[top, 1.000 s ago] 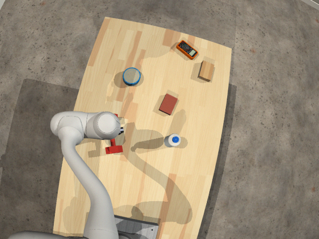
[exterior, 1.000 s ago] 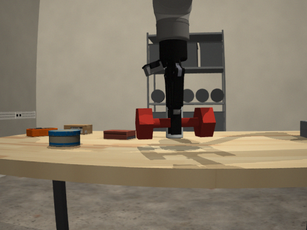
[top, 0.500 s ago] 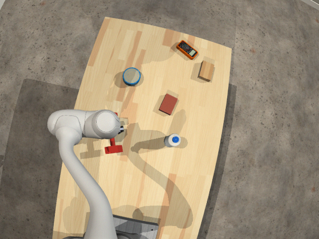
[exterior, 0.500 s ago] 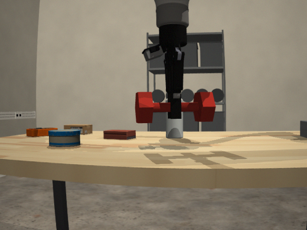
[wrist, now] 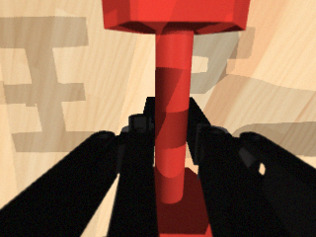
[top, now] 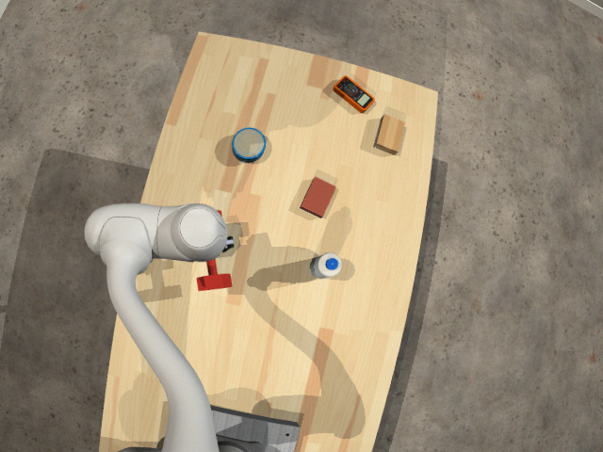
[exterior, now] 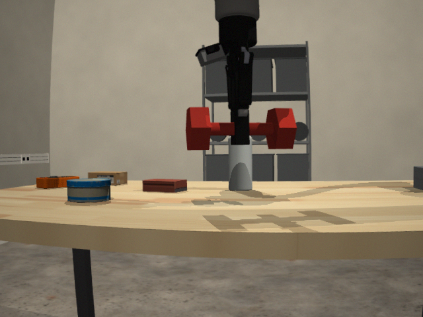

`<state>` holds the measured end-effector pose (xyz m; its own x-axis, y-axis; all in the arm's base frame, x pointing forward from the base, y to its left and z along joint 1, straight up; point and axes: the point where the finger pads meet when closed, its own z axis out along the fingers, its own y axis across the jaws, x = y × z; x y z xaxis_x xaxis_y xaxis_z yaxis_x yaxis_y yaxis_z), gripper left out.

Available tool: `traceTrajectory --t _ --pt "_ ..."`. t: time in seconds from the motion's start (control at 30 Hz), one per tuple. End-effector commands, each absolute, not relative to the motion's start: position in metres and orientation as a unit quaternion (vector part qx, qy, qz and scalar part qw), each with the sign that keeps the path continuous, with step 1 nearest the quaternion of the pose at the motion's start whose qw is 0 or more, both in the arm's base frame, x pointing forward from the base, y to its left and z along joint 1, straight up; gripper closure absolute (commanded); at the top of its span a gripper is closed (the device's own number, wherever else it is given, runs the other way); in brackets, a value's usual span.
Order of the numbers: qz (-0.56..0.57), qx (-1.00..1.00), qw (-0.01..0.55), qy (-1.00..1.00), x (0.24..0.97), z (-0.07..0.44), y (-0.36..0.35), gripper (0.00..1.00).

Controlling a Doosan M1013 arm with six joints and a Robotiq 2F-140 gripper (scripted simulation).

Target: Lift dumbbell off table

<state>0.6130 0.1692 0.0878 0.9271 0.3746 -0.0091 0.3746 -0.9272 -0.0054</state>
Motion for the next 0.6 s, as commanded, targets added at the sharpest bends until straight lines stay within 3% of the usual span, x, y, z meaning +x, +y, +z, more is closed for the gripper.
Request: traceTrajectory --t 0.0,0.57 --pt "0.001 -0.982 0.003 -0.191 0.617 0.101 0.171 0.90" --pt "0.001 -0.982 0.003 -0.191 0.616 0.111 0.170 0.90"
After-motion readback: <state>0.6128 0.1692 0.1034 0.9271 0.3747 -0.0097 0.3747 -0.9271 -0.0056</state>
